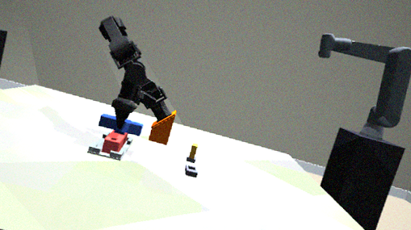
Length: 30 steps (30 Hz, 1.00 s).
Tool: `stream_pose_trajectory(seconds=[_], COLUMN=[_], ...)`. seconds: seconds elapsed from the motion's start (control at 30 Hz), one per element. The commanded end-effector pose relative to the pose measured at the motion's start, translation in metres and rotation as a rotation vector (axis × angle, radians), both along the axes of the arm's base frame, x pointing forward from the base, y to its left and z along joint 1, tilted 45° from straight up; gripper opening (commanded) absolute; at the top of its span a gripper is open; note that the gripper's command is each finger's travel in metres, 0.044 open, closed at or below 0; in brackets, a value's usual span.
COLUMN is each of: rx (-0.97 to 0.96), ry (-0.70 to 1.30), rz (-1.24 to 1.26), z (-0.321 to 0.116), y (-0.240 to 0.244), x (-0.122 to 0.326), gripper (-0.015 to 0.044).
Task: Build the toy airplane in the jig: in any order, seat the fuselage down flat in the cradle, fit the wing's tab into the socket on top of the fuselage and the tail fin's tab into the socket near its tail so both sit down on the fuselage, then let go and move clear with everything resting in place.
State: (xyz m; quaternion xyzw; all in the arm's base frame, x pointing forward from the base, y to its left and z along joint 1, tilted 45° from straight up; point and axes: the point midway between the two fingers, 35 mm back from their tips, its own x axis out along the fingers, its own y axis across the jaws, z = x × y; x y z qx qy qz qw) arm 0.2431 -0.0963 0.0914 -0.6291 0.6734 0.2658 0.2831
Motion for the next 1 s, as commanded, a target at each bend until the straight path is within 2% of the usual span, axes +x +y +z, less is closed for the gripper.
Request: stream_pose_trajectory(seconds=[0.0,0.4,0.6,0.8,0.97], rx=[0.000,0.000,0.000,0.001,-0.001], ry=[-0.001,-0.001,-0.001,-0.002,-0.002], rz=[-0.001,-0.001,-0.001,0.002,0.002], z=[0.000,0.000,0.002,0.053,0.060], y=[0.000,0.000,0.002,0.054,0.060], x=[0.000,0.000,0.000,0.005,0.008], gripper=[0.0135,0.0440,0.0440,0.0440,0.0440])
